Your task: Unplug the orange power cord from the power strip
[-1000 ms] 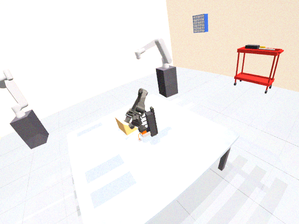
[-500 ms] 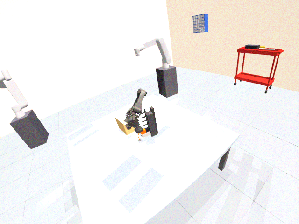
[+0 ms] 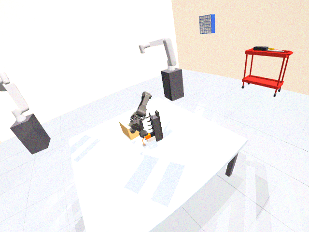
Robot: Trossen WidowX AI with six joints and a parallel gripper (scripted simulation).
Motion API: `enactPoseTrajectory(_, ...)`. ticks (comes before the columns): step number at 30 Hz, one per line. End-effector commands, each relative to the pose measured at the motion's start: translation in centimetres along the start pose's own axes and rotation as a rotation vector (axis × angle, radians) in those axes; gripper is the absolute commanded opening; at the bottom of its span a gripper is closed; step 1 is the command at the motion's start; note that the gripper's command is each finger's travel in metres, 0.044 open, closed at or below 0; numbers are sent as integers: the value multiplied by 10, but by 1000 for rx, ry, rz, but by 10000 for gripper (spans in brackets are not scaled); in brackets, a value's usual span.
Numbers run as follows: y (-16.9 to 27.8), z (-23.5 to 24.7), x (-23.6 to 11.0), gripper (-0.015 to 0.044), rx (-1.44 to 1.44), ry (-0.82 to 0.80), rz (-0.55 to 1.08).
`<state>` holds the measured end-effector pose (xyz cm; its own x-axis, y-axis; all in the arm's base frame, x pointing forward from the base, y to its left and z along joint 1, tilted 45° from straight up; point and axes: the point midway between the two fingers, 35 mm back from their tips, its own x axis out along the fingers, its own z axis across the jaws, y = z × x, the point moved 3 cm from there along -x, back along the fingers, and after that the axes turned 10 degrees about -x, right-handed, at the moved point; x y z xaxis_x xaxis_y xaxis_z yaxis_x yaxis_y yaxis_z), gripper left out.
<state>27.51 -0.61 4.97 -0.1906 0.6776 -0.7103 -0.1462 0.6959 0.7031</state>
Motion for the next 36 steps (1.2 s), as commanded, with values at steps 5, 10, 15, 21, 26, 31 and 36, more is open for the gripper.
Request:
enactPoseTrajectory(5, 5, 1, -3, 160, 7, -3, -2)
enactPoseTrajectory(10, 13, 3, -3, 160, 7, -3, -2)
enactPoseTrajectory(15, 21, 4, -3, 160, 7, -3, -1)
enactPoseTrajectory(21, 31, 6, -3, 160, 7, -3, 0)
enactPoseTrajectory(26, 34, 6, -2, 160, 7, -3, 0)
enactPoseTrajectory(31, 34, 6, 4, 160, 7, -3, 0)
enactPoseTrajectory(36, 34, 6, 10, 160, 7, -3, 0)
